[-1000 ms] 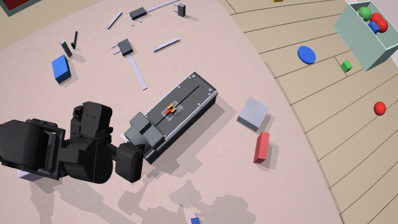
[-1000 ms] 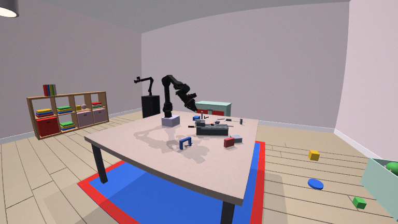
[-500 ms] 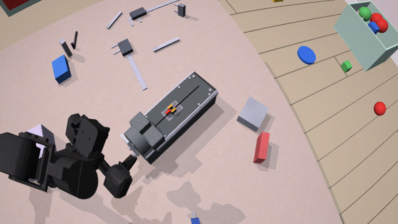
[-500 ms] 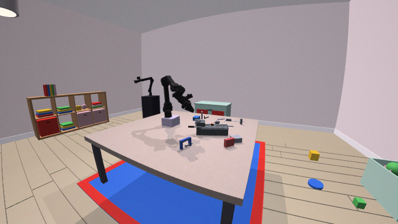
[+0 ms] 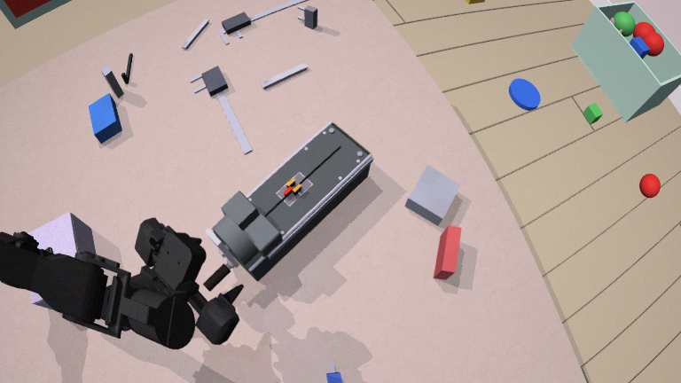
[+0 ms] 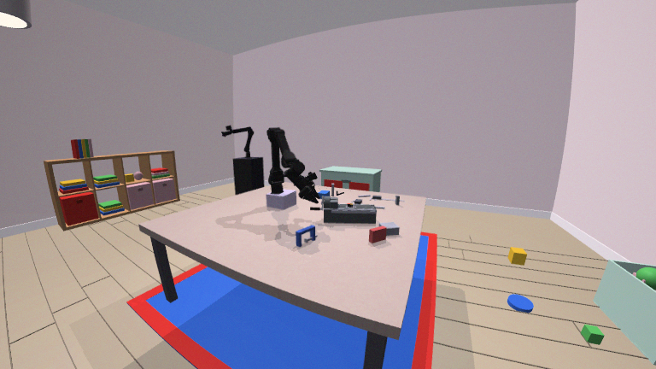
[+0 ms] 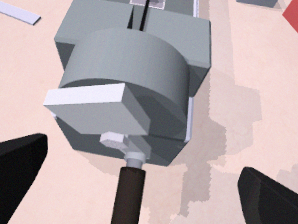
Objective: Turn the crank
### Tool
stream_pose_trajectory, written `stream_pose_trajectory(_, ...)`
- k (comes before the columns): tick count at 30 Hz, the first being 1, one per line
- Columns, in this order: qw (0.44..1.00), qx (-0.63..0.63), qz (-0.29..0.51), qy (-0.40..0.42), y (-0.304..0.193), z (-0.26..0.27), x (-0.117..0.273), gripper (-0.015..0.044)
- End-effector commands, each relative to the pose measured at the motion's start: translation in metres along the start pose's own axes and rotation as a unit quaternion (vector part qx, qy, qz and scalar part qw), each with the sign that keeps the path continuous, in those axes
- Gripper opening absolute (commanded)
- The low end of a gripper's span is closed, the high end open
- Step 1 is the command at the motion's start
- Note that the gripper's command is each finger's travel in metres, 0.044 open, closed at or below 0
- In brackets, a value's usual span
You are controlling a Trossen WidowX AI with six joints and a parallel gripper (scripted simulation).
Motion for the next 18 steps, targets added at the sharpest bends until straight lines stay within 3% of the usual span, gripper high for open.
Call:
stream_pose_trajectory(1, 1.0, -0.008, 0.0, 0.004, -0.008, 0.004, -0.005, 0.044)
stream_pose_trajectory(18, 1.0, -0.008, 0.0, 0.004, -0.025, 0.005, -0.024, 0.044)
Point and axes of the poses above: the point midway between the two fingers, 35 mm back from their tips, its own x axis back along the fingers, its own z axis across the jaws, y = z × x, the point moved 7 cm from there along x, back along the fingers, and after that the axes turned 7 degrees about x, right-handed, at the moved point
